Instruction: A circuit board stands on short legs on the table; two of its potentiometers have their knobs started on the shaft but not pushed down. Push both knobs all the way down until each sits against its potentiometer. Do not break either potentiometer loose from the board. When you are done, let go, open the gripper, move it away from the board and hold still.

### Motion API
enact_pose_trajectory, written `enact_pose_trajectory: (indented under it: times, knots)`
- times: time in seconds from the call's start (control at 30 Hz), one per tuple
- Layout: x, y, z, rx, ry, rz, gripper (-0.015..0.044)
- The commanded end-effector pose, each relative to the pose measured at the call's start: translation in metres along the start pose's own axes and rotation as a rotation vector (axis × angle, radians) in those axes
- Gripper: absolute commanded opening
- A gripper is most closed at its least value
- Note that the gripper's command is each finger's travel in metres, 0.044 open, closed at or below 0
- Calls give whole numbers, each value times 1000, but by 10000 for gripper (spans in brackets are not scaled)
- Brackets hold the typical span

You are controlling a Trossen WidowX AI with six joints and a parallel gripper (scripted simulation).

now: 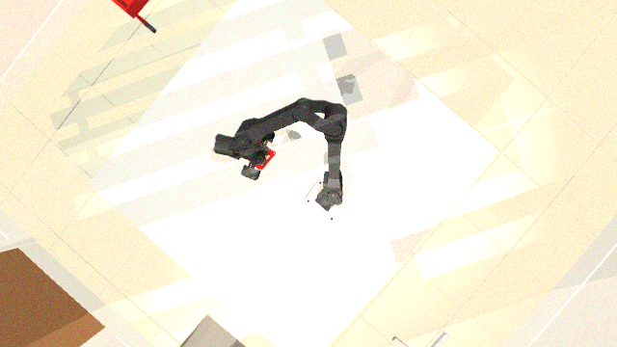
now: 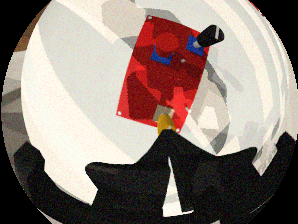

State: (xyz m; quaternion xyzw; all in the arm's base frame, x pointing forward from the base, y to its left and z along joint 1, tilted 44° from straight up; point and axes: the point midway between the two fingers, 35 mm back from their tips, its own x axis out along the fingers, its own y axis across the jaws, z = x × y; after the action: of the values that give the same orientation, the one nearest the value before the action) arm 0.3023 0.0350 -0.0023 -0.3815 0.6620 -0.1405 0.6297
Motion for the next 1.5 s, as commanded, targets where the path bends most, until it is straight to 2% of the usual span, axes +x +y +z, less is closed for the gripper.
enact_pose_trajectory:
  times: [0.0,1.47]
  knots:
    - [6,-2,1,4,6,-5,0]
    - [12,-2,1,4,6,-5,0]
